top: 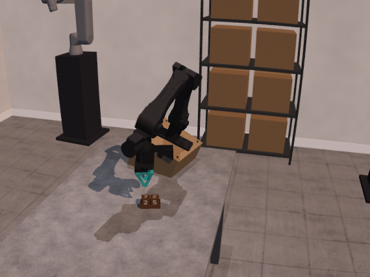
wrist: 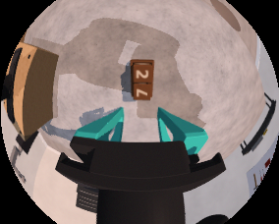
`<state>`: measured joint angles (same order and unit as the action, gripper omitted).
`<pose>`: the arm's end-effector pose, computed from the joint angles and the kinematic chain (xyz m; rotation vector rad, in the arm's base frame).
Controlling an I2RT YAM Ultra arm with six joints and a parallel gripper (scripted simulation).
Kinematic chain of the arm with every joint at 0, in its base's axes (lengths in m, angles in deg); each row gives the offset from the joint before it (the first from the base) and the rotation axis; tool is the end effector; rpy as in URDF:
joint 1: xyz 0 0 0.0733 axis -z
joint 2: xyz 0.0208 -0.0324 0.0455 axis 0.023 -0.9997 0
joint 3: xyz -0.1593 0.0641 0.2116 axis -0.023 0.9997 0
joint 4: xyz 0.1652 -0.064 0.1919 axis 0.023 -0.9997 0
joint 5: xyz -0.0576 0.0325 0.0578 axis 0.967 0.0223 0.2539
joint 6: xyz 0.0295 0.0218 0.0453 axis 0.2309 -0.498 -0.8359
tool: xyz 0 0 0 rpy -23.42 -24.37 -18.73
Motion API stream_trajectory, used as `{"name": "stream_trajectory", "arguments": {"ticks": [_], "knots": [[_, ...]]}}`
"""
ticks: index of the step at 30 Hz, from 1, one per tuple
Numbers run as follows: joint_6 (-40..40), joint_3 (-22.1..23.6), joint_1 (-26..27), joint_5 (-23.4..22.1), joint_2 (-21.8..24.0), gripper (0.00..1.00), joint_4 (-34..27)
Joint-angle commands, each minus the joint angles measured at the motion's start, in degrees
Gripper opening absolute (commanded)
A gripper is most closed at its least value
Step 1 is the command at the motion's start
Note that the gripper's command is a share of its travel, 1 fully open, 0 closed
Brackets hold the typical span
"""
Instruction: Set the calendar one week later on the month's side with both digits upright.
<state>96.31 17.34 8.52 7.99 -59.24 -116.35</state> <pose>0.3484 -0.0271 0.1389 -2.2828 1.5794 0.2150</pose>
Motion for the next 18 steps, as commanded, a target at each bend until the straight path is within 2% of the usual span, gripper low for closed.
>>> {"name": "stream_trajectory", "arguments": {"ticks": [1,18], "knots": [[-0.1,-0.2,0.2,0.0,0.3,0.47,0.3],[-1.4,1.4,-0.9,0.1,-1.4,0.47,4.0]]}}
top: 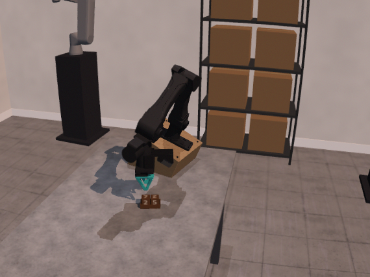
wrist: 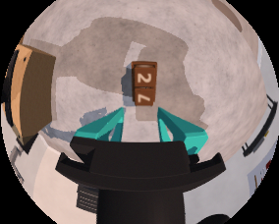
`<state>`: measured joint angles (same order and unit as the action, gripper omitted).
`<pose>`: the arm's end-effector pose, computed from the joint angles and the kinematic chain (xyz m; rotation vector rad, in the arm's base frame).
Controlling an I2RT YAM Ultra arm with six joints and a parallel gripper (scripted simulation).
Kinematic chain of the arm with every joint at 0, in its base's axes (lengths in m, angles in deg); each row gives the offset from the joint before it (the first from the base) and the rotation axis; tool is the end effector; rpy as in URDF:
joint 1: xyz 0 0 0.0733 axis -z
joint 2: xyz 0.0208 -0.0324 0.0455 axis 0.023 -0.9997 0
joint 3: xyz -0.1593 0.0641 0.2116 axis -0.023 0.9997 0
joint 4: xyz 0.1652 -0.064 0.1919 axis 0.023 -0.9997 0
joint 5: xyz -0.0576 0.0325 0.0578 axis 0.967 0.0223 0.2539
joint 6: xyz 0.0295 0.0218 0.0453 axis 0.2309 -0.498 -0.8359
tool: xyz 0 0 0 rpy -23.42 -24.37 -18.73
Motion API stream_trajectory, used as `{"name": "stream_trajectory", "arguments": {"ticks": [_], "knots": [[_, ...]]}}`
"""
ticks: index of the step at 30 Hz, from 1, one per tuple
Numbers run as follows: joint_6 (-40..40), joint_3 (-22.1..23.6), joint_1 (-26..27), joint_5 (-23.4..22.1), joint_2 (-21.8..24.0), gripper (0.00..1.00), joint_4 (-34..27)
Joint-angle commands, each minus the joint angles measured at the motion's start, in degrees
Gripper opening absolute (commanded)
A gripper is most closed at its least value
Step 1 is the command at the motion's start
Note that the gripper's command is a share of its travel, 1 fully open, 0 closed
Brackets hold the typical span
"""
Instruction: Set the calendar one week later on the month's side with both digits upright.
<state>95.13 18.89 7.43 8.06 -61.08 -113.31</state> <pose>0.3487 -0.0205 0.1224 -2.2853 1.5859 0.2319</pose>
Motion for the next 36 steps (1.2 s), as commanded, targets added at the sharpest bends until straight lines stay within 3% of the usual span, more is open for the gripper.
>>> {"name": "stream_trajectory", "arguments": {"ticks": [1,16,36], "knots": [[-0.2,-0.2,0.2,0.0,0.4,0.47,1.0],[-1.8,1.4,-1.2,0.1,-2.4,0.47,5.9],[-2.4,1.9,-1.8,0.1,-3.7,0.47,8.0]]}}
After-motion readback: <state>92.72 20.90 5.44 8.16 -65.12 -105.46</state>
